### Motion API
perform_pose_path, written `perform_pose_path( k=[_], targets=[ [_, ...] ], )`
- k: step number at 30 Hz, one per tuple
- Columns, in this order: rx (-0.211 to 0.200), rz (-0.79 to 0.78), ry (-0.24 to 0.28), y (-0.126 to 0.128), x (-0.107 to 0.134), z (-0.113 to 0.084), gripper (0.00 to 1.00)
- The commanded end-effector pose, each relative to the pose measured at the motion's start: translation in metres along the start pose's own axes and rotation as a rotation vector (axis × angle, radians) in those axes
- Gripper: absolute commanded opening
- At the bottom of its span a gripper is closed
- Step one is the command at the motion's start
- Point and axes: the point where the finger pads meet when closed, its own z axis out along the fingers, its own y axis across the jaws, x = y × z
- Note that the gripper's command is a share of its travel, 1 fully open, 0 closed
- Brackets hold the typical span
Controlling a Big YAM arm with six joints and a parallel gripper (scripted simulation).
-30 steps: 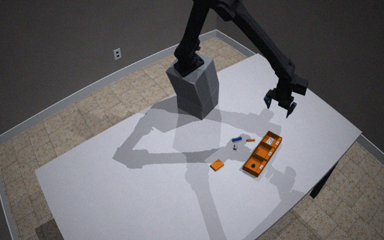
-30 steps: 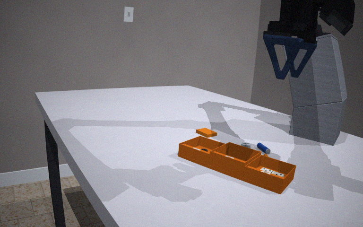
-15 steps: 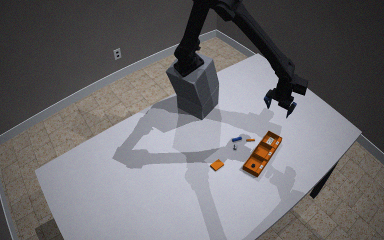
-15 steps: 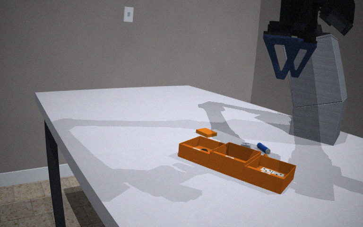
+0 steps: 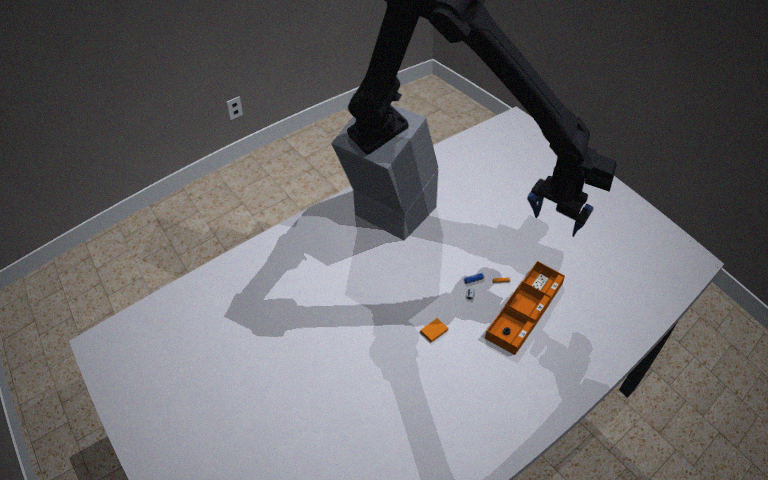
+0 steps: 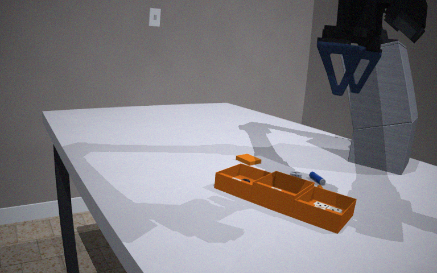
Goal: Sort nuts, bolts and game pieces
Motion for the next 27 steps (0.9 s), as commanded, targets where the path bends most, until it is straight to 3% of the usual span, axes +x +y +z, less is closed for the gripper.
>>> perform_pose_path(
  k=[1,27],
  targets=[
    [0.033,0.009,-0.009,-0.0136,-0.0007,-0.0118,1.0],
    [0.022,0.014,-0.007,-0.005,0.0063,-0.0136,1.0]
  ],
)
